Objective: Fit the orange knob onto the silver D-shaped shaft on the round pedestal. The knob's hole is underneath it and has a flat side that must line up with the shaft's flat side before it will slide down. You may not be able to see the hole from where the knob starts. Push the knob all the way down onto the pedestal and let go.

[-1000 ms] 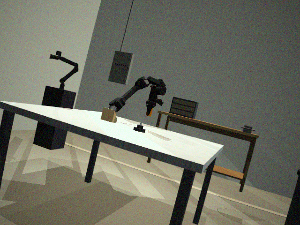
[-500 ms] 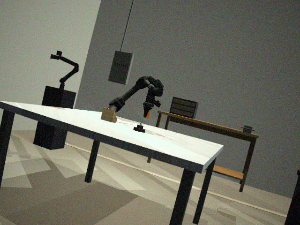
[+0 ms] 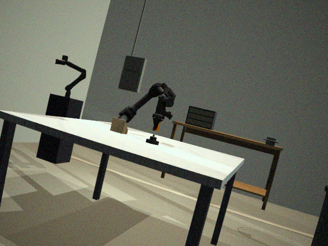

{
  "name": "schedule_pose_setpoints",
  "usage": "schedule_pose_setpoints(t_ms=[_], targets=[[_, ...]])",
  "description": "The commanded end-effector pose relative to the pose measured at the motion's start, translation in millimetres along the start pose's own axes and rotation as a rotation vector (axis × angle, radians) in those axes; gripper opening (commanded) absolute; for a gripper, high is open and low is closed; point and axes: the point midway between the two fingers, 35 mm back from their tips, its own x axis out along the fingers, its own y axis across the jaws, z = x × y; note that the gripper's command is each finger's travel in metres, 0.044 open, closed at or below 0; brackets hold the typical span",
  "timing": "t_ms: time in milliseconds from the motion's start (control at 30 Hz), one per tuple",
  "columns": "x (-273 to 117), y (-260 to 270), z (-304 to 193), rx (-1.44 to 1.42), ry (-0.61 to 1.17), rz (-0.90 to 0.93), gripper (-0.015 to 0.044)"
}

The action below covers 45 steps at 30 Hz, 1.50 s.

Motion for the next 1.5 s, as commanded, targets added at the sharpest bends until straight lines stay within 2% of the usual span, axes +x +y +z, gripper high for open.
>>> schedule_pose_setpoints(t_ms=[0,1267,1467], targets=[[-1.0,-3.0,-1.7,-0.025,-0.004,-0.005,0.0000],[-1.0,-9.3,-1.2,-1.132,0.000,-0.007,0.0000],[-0.5,-7.4,-0.5,-1.176,0.000,-0.007,0.0000]])
